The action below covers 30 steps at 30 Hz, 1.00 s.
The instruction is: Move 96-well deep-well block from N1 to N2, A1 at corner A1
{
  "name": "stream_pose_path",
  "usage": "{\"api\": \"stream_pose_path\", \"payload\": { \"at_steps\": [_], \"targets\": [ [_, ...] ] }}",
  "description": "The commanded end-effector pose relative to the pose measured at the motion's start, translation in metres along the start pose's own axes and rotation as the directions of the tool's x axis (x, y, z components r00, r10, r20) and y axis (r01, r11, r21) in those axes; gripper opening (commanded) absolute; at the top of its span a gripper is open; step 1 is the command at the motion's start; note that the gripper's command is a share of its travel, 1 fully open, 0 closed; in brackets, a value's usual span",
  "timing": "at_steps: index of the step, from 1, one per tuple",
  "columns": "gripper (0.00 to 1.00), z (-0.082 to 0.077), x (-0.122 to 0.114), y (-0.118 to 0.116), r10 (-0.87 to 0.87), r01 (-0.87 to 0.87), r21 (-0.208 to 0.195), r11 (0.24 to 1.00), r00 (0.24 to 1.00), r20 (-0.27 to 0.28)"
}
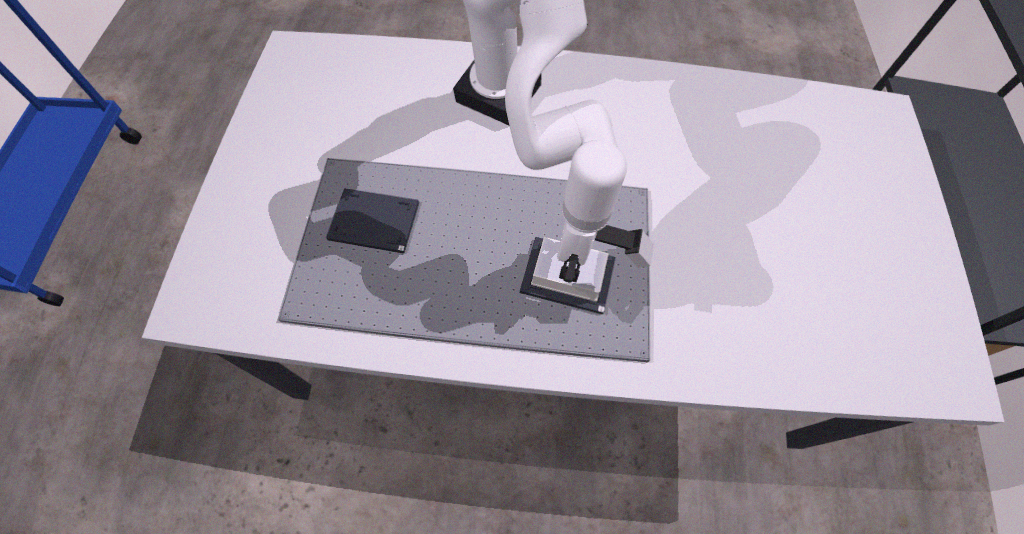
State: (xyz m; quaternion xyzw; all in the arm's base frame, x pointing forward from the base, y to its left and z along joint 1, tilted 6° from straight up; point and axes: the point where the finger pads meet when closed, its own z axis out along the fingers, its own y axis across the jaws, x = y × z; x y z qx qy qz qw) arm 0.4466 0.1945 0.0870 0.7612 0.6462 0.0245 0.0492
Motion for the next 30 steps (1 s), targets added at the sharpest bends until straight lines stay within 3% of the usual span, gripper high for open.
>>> {"api": "stream_pose_path", "payload": {
  "at_steps": [1,30],
  "targets": [
    [1.00,0.006,0.001,0.001,0.000,0.000,-0.004,1.000,1.000,-0.003],
    [1.00,0.046,0.001,0.002,0.000,0.000,-0.004,1.000,1.000,-0.003]
  ]
}}
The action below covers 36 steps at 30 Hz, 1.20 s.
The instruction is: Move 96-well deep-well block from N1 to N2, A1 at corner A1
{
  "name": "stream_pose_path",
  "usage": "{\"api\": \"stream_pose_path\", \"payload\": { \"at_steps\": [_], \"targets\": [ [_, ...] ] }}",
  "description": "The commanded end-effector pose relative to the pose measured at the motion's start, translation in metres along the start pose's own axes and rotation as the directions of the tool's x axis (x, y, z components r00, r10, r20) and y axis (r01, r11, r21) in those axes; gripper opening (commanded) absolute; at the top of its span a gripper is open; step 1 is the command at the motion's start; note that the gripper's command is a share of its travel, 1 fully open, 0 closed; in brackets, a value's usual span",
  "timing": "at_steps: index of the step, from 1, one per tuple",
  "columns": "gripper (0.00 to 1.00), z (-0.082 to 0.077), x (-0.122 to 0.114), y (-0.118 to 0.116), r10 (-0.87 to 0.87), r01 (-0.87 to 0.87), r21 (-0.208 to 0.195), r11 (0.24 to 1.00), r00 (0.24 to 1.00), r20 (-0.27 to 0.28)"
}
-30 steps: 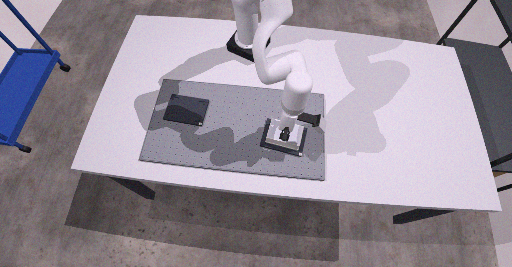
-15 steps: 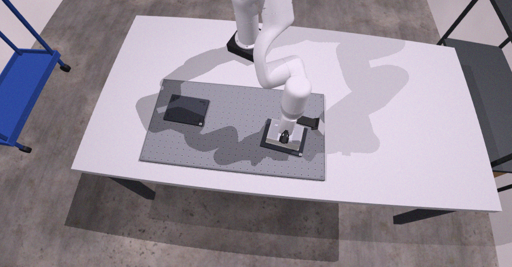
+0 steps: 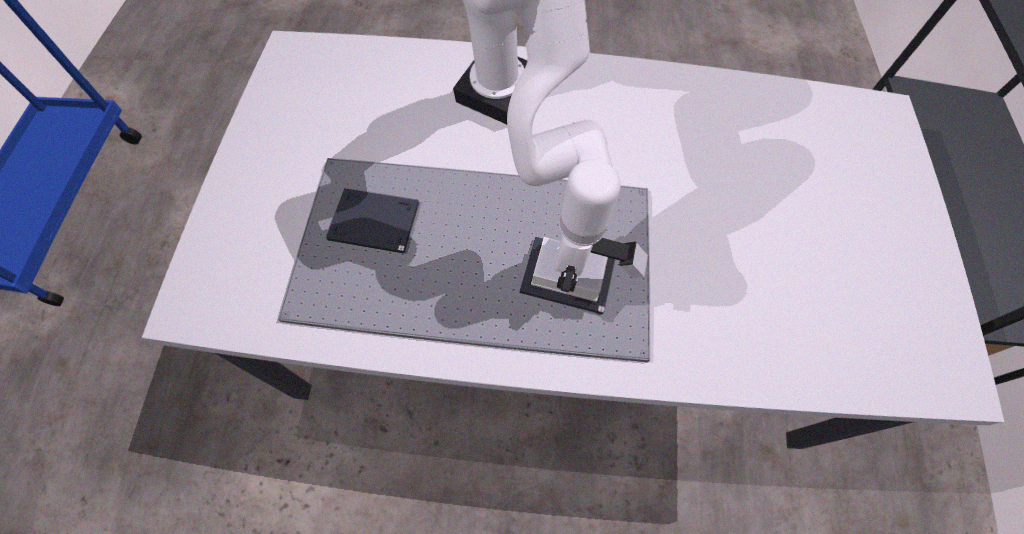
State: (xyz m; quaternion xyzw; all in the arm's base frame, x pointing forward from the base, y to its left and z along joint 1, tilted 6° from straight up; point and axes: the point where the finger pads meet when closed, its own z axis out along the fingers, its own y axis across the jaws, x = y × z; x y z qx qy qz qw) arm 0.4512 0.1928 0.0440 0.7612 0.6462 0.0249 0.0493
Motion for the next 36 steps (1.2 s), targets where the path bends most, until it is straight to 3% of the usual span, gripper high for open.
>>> {"api": "stream_pose_path", "payload": {
  "at_steps": [1,13,36],
  "targets": [
    [1.00,0.002,0.001,0.001,0.000,0.000,-0.003,1.000,1.000,-0.002],
    [1.00,0.002,0.001,0.001,0.000,0.000,-0.003,1.000,1.000,-0.002],
    [1.00,0.016,0.001,0.001,0.000,0.000,-0.003,1.000,1.000,-0.002]
  ]
}}
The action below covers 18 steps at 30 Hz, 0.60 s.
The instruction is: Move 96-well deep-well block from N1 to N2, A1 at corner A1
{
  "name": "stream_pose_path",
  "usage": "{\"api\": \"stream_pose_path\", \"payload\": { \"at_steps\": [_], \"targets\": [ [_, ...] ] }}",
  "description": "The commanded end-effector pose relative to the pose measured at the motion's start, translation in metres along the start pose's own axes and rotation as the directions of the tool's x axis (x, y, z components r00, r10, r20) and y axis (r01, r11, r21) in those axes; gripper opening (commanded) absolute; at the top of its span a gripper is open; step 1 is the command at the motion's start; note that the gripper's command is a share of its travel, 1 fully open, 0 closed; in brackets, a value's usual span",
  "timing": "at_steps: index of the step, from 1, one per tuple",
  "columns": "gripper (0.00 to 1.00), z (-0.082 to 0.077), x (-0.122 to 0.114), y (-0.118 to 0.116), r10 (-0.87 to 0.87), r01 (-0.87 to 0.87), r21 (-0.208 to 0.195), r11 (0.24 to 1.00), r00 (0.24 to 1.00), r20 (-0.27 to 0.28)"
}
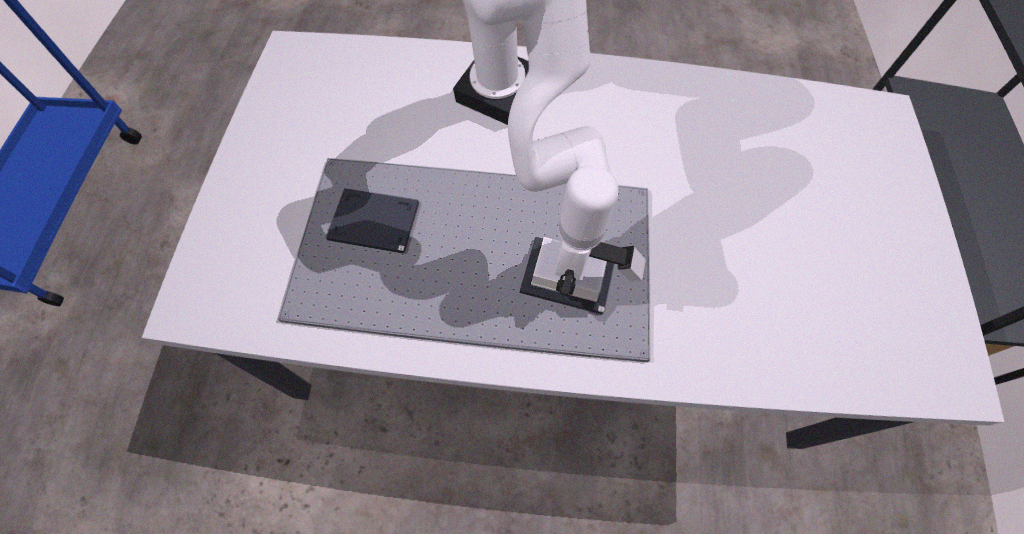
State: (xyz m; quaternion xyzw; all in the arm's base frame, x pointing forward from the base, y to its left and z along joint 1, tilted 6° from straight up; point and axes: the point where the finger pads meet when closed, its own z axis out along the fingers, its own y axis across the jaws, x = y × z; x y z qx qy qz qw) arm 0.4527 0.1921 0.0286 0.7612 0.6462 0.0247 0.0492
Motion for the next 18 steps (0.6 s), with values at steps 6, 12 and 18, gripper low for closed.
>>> {"api": "stream_pose_path", "payload": {
  "at_steps": [6,12,18],
  "targets": [
    [1.00,0.0049,0.0010,0.0014,0.000,0.000,-0.003,1.000,1.000,-0.003],
    [1.00,0.0069,0.0010,0.0013,0.000,0.000,-0.003,1.000,1.000,-0.003],
    [1.00,0.0069,0.0010,0.0014,0.000,0.000,-0.003,1.000,1.000,-0.003]
  ]
}}
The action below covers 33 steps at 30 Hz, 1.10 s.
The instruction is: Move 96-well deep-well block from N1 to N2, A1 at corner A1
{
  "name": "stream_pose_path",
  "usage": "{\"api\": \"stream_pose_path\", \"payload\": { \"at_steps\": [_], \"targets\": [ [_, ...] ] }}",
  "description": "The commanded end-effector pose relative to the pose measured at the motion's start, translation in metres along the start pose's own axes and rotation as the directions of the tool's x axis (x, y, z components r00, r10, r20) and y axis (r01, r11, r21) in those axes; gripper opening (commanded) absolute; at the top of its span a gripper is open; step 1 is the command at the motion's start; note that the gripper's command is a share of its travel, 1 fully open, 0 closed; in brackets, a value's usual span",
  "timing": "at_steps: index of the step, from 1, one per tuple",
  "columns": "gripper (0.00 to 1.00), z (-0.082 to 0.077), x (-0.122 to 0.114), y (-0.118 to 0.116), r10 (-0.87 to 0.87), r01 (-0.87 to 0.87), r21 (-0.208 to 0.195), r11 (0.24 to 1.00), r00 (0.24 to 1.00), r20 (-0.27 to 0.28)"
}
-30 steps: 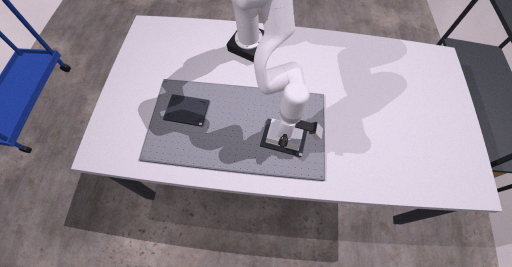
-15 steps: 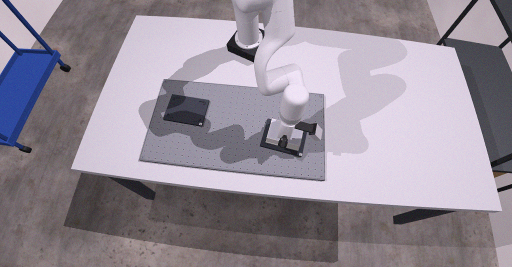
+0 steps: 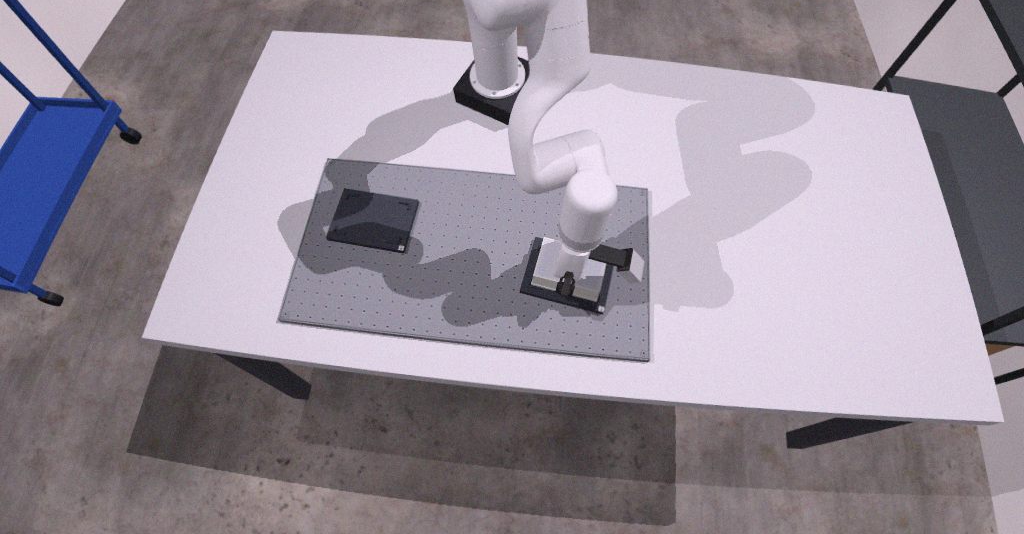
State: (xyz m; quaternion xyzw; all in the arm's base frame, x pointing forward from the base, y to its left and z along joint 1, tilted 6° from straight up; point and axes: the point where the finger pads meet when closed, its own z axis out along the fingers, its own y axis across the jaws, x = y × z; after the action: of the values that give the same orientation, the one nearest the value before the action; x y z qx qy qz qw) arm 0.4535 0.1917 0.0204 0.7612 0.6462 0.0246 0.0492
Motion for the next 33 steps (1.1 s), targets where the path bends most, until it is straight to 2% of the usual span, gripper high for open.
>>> {"api": "stream_pose_path", "payload": {
  "at_steps": [1,10,11,33],
  "targets": [
    [1.00,-0.0014,0.0010,0.0014,0.000,0.000,-0.003,1.000,1.000,-0.003],
    [1.00,-0.0015,0.0011,0.0014,0.000,0.000,-0.004,1.000,1.000,-0.003],
    [0.00,-0.0018,0.0010,0.0014,0.000,0.000,-0.003,1.000,1.000,-0.003],
    [0.00,-0.0018,0.0010,0.0013,0.000,0.000,-0.003,1.000,1.000,-0.003]
  ]
}}
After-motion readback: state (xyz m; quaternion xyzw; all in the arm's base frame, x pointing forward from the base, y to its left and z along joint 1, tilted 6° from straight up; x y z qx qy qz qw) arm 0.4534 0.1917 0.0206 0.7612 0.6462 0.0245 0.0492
